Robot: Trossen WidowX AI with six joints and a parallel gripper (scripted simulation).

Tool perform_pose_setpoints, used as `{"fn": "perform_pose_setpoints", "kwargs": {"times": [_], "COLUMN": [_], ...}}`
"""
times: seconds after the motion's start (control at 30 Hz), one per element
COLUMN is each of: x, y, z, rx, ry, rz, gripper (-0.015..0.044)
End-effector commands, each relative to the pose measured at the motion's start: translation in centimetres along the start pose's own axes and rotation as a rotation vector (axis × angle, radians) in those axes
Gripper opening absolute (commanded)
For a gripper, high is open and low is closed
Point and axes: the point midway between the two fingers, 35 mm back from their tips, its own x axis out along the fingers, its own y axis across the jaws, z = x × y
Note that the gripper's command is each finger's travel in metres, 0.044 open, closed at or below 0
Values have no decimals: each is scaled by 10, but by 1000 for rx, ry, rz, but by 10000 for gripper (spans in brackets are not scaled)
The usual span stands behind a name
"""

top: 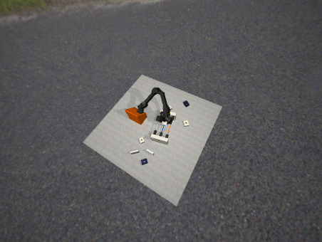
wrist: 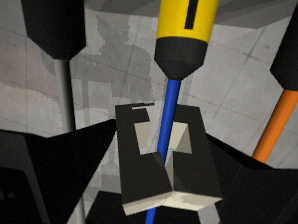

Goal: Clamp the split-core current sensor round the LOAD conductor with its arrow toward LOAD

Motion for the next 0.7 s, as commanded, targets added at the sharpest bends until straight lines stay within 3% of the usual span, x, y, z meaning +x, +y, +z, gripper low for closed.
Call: {"fn": "perform_pose_setpoints", "kwargs": {"times": [0.0, 0.67], "x": [-3, 0], "y": [1, 0], "z": [-5, 0], "rx": [3, 0], "ry": [19, 0], "rz": [0, 0], "gripper": [0, 0]}}
